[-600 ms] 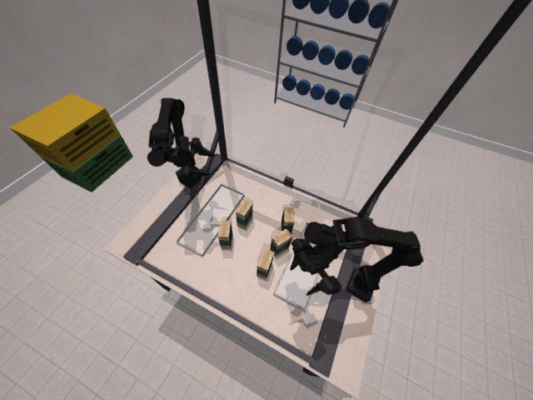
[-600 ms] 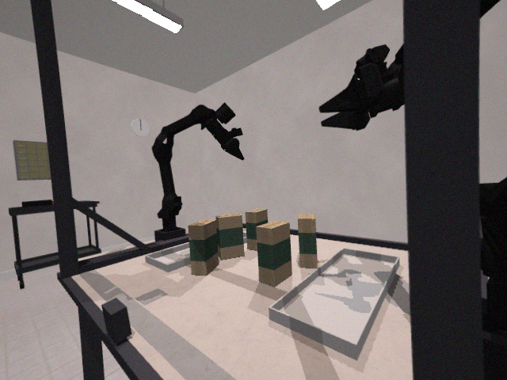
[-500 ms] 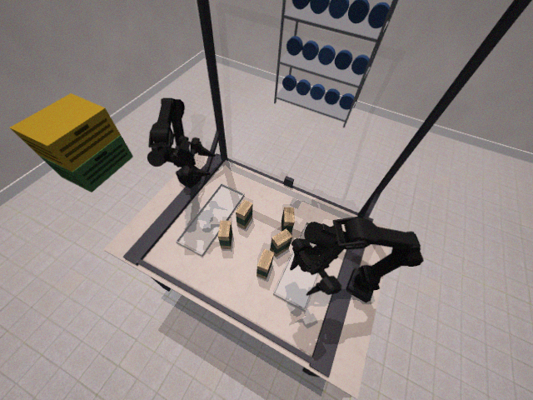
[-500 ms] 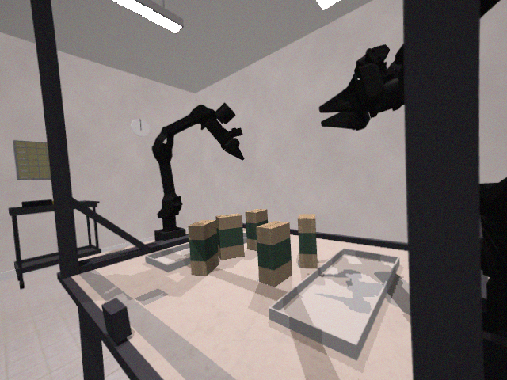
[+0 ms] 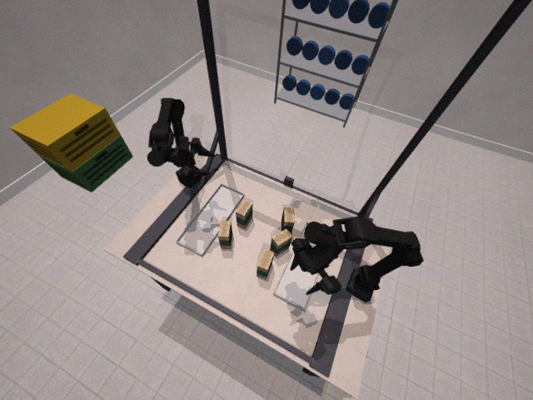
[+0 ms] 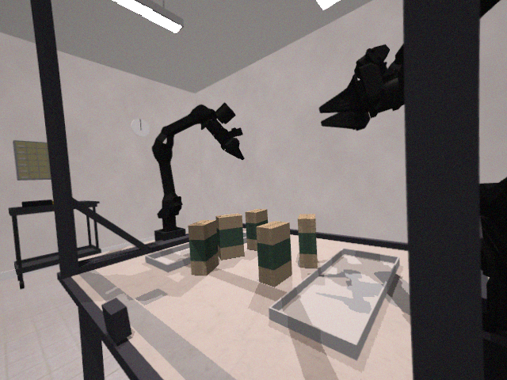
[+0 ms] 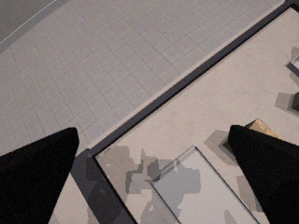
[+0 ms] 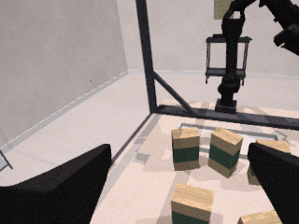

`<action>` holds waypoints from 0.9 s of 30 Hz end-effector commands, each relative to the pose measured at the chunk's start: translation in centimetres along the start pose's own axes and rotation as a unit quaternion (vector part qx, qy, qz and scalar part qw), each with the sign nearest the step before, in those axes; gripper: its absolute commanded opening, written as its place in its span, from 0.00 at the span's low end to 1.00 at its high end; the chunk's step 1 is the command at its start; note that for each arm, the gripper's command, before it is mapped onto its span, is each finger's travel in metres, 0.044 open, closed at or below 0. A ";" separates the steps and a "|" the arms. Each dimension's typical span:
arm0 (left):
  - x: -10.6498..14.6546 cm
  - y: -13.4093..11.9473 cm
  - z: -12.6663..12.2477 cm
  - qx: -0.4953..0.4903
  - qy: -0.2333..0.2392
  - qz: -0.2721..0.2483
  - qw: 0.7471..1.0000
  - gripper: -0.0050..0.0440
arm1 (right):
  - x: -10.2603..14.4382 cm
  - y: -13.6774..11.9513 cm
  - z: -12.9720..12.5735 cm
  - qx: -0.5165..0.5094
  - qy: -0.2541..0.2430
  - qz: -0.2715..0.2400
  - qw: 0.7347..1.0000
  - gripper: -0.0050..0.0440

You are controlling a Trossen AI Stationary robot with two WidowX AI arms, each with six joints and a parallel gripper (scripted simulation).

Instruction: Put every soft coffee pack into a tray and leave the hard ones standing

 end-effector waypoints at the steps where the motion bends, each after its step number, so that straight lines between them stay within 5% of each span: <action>1: 0.5 0.4 -0.9 0.033 -0.022 -0.001 0.999 0.83 | 0.1 0.3 0.2 0.008 -0.001 -0.002 1.000 0.84; 13: -0.9 0.9 -8.4 0.171 -0.087 0.077 0.978 0.83 | 0.1 0.3 0.2 0.008 -0.001 -0.002 1.000 0.84; 27: -1.6 -0.2 -15.2 0.278 -0.098 0.164 0.941 0.83 | 0.1 0.3 0.2 0.008 -0.001 -0.002 1.000 0.84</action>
Point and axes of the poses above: on each arm, the point midway between the two fingers, 35 mm back from their tips, its own x axis back along the fingers, its own z axis across the jaws, y = z × x, the point moved 10 cm from there along x, back along the fingers, and after that the axes turned 5 degrees about -x, right-handed, at the moved point
